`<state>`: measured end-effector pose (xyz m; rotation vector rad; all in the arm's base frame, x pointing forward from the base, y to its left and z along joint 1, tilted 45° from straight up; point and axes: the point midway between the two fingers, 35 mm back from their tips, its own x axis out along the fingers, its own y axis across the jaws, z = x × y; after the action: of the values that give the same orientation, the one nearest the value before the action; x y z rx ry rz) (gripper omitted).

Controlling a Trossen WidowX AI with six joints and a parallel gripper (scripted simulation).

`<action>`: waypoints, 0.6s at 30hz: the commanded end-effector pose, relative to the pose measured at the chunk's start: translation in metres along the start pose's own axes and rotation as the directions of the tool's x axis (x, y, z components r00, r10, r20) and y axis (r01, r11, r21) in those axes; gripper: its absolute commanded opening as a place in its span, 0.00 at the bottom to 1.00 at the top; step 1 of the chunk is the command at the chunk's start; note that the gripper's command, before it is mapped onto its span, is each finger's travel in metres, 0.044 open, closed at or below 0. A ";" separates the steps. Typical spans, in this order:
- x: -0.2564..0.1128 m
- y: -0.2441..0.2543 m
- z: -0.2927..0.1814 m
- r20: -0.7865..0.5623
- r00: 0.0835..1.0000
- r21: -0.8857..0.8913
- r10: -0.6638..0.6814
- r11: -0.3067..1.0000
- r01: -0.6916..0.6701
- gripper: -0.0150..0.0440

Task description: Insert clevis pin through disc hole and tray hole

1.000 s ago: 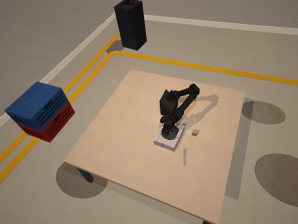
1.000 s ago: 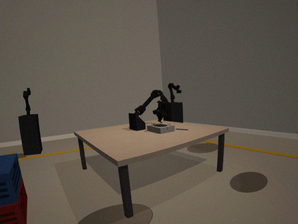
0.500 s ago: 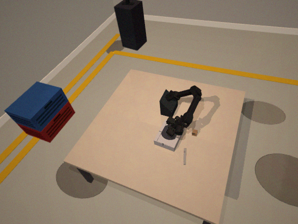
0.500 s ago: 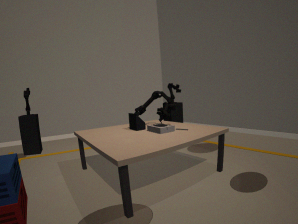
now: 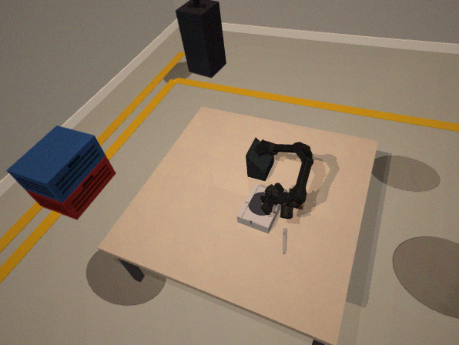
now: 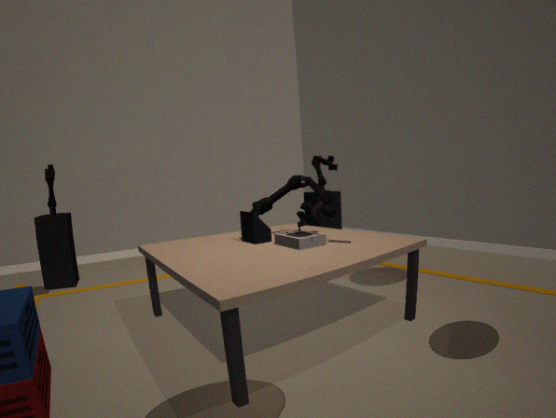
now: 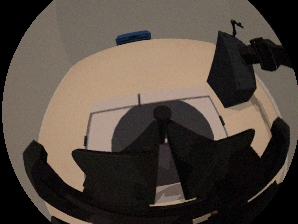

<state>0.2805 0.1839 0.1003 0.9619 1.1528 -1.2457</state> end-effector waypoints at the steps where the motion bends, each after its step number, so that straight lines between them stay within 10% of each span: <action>1: 0.002 0.001 -0.003 0.094 0.996 0.002 -0.004 1.000 0.004 0.25; 18: 0.007 -0.003 -0.010 0.148 0.989 0.001 -0.003 1.000 0.003 0.25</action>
<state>0.2758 0.1895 0.0951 0.8553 1.0440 -1.2947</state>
